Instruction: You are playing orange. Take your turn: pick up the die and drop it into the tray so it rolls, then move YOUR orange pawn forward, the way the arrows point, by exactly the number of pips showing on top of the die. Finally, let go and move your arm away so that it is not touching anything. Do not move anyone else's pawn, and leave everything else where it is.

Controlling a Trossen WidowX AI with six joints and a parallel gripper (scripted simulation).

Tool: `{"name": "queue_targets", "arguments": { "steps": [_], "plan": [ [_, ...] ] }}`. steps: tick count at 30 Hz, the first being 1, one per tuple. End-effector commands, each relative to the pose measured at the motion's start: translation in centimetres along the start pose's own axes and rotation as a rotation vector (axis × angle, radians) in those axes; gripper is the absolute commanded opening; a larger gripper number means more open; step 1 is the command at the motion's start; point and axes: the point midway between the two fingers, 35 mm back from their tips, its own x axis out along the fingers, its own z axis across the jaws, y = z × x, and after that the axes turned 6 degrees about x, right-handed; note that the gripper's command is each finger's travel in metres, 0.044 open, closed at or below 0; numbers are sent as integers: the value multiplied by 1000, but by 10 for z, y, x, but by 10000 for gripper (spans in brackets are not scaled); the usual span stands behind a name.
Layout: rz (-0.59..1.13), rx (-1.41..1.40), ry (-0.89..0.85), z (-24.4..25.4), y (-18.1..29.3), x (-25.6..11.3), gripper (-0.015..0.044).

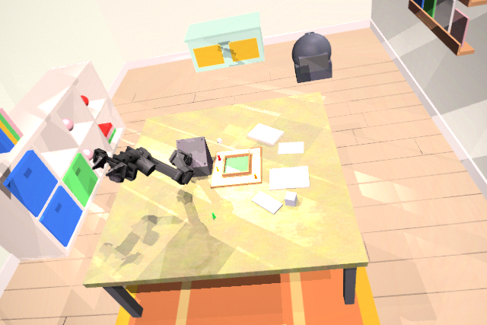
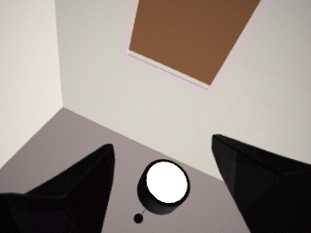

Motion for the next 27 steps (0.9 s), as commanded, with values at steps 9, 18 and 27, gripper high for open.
{"name": "queue_targets", "arguments": {
  "steps": [9, 18, 27],
  "plan": [
    [300, 182, -395, 163, 91, -54, 275],
    [580, 257, -606, 244, 170, -137, 275],
    [965, 350, -742, 293, 245, -251, 275]
  ]
}}
